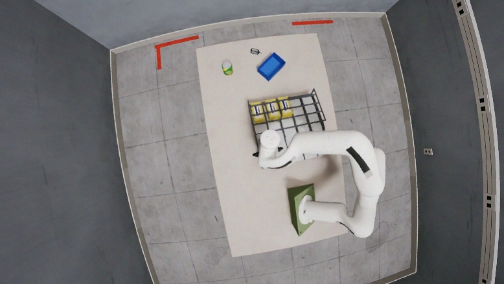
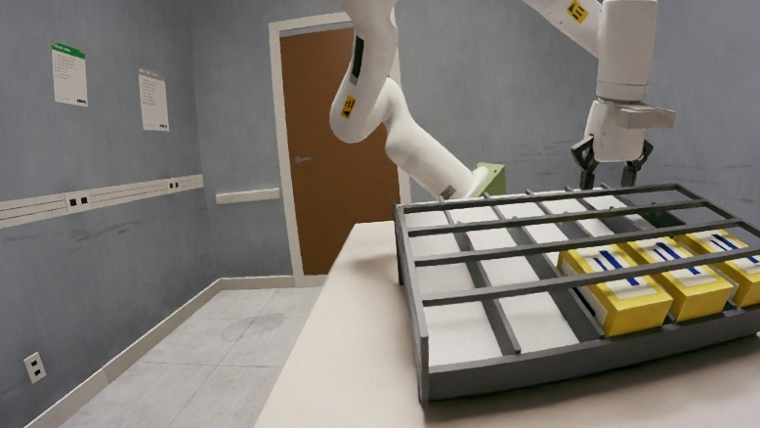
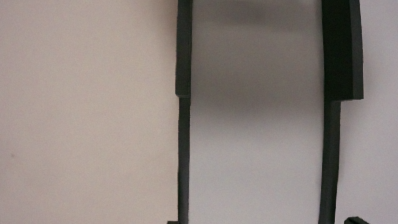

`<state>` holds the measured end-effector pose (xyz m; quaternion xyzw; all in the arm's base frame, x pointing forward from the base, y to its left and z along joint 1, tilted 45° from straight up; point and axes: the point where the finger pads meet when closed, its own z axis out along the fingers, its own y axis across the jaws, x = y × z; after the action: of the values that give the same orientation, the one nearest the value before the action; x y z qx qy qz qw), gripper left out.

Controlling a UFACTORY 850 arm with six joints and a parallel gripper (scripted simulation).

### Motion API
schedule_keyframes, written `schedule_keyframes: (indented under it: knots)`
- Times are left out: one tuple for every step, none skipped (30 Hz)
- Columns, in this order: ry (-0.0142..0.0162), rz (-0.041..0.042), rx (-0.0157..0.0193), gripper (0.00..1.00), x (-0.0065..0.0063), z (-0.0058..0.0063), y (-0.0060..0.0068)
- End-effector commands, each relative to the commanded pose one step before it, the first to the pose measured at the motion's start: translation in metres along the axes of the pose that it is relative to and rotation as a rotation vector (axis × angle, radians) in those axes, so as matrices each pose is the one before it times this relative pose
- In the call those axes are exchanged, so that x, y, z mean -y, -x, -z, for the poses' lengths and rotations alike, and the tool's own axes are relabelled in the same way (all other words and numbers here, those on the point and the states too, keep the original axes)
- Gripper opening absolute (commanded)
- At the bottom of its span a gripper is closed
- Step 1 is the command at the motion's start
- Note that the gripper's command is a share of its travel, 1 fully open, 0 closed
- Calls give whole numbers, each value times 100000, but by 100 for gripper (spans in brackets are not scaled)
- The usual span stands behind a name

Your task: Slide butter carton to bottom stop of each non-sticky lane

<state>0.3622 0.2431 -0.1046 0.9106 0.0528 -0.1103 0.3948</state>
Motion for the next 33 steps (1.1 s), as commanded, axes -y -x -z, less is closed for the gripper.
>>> schedule_keyframes:
  knots:
    - [-124,-31,-149,100,29,108,-39]
    - [0,0,0,100,0,0,0]
    - [0,0,0,100,0,0,0]
    - [0,0,0,100,0,0,0]
    - [0,0,0,100,0,0,0]
    - [0,0,0,100,0,0,0]
    - [0,0,0,100,0,0,0]
    - [0,0,0,100,0,0,0]
    - [0,0,0,100,0,0,0]
    - [0,0,0,100,0,0,0]
    - [0,0,0,100,0,0,0]
    - [0,0,0,100,0,0,0]
    - [0,0,0,100,0,0,0]
    - [0,0,0,100,0,0,0]
    - [0,0,0,100,0,0,0]
    - [0,0,0,100,0,0,0]
    - [0,0,0,100,0,0,0]
    - [0,0,0,100,0,0,0]
    - [0,0,0,100,0,0,0]
    - [0,0,0,100,0,0,0]
    - [0,0,0,100,0,0,0]
    - [0,0,0,100,0,0,0]
    - [0,0,0,100,0,0,0]
    - [0,0,0,100,0,0,0]
    - [0,0,0,100,0,0,0]
    - [0,0,0,100,0,0,0]
    - [0,0,0,100,0,0,0]
    - [0,0,0,100,0,0,0]
    - [0,0,0,100,0,0,0]
    - [0,0,0,100,0,0,0]
    - [0,0,0,100,0,0,0]
    - [0,0,0,100,0,0,0]
    - [0,0,0,100,46,2830,-55]
